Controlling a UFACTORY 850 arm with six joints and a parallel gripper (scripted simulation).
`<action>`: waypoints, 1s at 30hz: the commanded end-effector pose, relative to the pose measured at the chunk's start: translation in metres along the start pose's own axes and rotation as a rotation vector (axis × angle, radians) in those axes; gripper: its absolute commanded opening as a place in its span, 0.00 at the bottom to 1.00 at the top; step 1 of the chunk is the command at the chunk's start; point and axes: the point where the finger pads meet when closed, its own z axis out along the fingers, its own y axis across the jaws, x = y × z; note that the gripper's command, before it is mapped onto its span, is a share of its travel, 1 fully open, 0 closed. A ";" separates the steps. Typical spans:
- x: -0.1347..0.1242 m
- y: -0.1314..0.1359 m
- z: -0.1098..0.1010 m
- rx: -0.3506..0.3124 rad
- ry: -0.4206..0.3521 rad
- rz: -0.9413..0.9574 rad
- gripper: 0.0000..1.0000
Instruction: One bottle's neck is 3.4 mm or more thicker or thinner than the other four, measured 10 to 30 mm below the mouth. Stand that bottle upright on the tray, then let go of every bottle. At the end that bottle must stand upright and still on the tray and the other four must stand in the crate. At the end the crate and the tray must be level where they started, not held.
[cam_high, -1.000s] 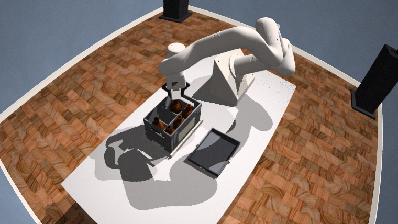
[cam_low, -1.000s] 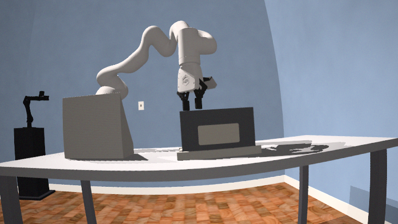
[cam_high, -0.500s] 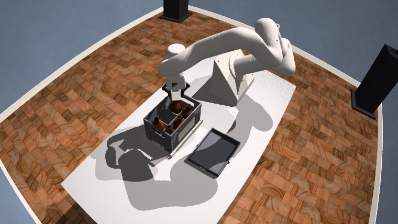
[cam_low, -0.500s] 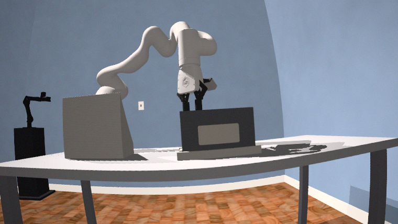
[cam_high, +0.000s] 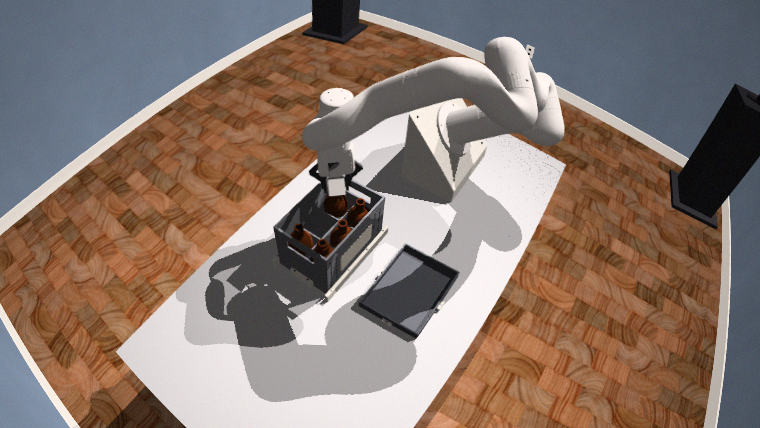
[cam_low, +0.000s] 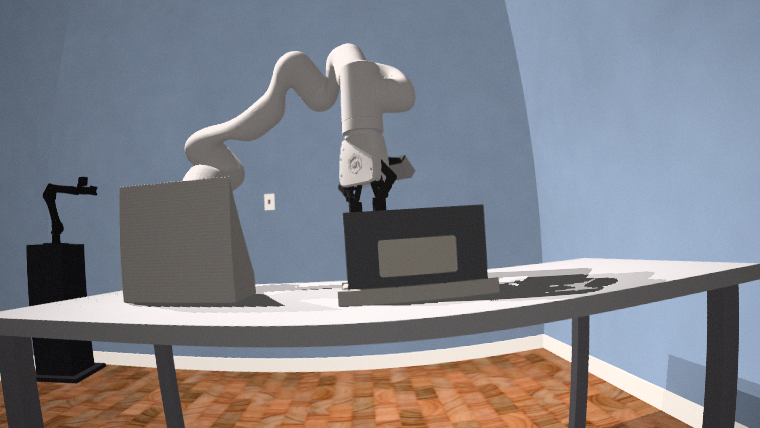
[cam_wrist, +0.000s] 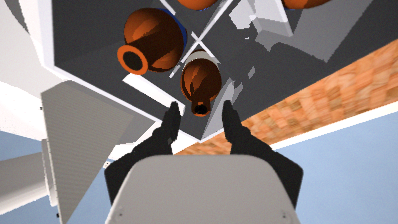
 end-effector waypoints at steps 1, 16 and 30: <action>0.000 0.001 0.006 -0.002 0.001 -0.001 0.65; 0.000 0.001 0.017 -0.002 0.001 -0.001 0.65; 0.000 0.001 0.020 -0.002 0.001 -0.001 0.65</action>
